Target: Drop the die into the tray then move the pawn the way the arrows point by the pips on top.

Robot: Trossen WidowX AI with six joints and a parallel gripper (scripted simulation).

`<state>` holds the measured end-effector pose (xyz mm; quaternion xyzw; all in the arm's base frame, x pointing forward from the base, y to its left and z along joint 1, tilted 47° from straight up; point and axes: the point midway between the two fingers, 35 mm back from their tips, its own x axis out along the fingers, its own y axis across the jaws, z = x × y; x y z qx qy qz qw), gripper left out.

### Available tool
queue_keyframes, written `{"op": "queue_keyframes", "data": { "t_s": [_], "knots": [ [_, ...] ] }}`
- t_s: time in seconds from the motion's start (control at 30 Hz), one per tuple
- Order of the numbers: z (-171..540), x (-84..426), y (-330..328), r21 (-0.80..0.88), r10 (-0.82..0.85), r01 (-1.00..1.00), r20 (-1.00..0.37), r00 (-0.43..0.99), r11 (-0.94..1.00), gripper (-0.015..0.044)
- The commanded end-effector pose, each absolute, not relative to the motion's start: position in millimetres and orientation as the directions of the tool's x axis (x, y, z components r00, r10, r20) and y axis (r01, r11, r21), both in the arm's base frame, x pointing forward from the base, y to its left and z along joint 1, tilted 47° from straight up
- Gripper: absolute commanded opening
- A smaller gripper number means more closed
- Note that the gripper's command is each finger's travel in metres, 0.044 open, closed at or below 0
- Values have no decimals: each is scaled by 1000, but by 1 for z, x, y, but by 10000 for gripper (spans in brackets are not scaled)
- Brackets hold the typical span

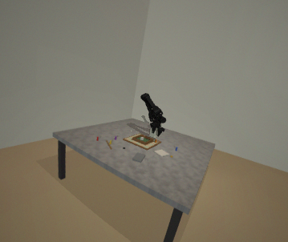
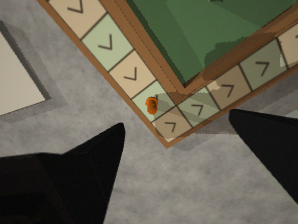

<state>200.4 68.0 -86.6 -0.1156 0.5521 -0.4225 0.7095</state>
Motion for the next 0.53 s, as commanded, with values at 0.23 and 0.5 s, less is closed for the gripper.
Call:
{"op": "queue_keyframes", "data": {
  "t_s": [0.23,0.5],
  "knots": [
    [20,166,47,-725,-724,-22,-689,35,689,440],
    [12,173,53,-718,-719,45,-693,45,695,440]
  ]
}}
